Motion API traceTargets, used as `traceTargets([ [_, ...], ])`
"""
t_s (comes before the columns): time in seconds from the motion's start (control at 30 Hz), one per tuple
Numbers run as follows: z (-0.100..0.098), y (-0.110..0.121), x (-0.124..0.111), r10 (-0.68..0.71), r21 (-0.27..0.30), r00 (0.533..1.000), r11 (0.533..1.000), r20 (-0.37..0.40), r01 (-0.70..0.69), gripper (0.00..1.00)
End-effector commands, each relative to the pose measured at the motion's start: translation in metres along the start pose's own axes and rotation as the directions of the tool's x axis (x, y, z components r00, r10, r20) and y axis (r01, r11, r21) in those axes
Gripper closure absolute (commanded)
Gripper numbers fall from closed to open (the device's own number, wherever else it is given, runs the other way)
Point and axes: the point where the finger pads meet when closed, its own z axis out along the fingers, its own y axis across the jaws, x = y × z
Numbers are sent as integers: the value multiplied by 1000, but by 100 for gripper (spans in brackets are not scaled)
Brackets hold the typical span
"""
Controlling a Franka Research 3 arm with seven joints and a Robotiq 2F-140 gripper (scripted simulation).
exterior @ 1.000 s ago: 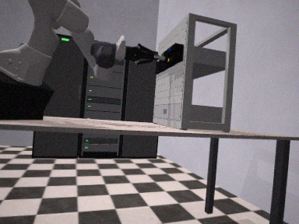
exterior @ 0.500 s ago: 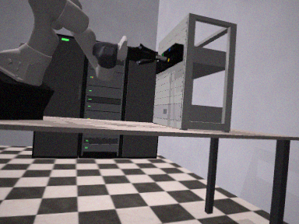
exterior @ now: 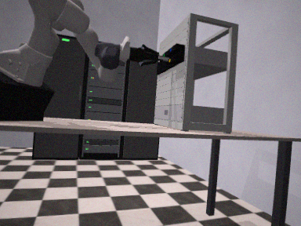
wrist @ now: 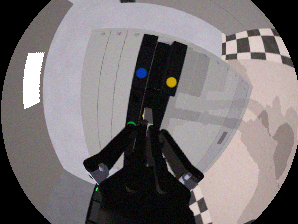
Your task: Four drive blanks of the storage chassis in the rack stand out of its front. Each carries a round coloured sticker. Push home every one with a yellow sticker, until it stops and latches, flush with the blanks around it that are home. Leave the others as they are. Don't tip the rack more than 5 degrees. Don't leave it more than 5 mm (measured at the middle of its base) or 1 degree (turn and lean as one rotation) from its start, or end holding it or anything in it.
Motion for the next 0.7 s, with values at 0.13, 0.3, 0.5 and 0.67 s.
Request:
traceTargets([
  [0.13,1,0,-3,7,-1,1000,1000,6,-7,100],
  [0.3,3,0,-3,7,-1,1000,1000,6,-7,100],
  [0.5,4,-1,-4,7,-1,1000,1000,6,-7,100],
  [0.67,4,-1,-4,7,-1,1000,1000,6,-7,100],
])
